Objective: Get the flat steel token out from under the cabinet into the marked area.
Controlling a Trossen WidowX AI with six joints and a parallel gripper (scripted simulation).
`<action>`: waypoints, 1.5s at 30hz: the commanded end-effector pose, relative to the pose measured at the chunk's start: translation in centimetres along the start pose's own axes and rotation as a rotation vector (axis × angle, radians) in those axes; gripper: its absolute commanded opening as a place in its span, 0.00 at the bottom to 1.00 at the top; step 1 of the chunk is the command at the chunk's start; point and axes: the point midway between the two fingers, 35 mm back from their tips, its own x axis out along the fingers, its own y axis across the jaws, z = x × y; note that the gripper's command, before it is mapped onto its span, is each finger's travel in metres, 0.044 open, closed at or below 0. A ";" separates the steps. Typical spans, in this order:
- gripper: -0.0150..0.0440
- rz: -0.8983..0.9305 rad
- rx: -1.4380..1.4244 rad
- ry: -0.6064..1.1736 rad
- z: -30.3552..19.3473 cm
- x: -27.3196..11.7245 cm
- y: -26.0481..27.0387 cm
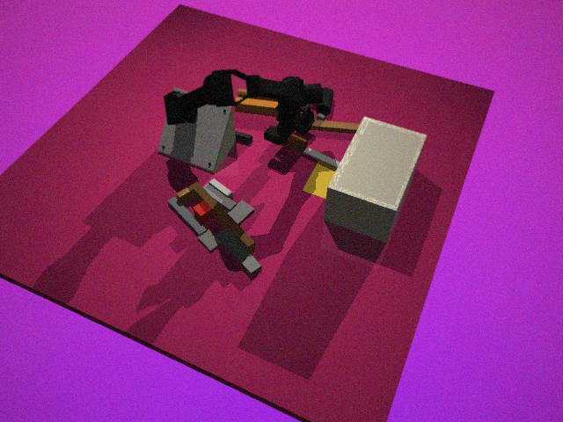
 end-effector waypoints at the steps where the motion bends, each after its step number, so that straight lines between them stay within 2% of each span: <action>1: 0.25 -0.003 -0.001 0.004 -0.9 0.1 0.0; 36: 0.25 -0.002 -0.003 0.006 -6.4 0.1 0.5; 45: 0.25 0.001 -0.003 0.003 -6.1 -0.2 0.8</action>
